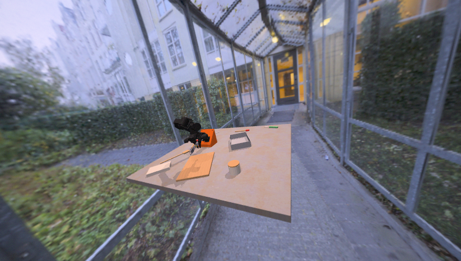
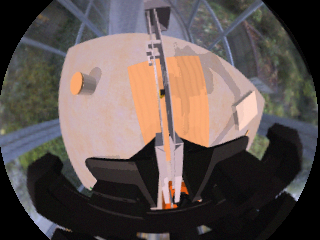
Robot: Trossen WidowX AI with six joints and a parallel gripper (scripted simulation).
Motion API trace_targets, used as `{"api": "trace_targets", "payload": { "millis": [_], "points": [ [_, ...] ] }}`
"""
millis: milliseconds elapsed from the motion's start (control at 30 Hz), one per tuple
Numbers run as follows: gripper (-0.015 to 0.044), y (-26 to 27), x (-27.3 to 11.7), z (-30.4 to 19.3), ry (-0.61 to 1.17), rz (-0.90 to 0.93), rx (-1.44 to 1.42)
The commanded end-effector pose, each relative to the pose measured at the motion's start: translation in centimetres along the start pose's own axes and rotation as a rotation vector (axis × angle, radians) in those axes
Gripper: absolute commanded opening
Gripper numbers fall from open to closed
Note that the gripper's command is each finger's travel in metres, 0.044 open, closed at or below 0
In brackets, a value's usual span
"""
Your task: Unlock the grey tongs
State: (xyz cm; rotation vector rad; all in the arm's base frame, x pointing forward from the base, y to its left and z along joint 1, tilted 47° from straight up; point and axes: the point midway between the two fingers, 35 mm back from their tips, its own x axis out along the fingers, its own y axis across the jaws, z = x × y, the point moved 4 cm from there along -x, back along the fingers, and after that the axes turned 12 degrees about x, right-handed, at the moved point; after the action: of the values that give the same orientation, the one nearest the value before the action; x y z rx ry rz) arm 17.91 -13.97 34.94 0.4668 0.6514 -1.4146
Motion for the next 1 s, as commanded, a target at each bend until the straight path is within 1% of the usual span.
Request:
{"api": "trace_targets", "payload": {
  "millis": [0,967],
  "points": [
    [-0.0150,0.2,0.8,-0.2,0.008,-0.006,-0.014],
    [-0.0150,0.3,5.2,-0.1,0.023,-0.031,-0.044]
  ]
}}
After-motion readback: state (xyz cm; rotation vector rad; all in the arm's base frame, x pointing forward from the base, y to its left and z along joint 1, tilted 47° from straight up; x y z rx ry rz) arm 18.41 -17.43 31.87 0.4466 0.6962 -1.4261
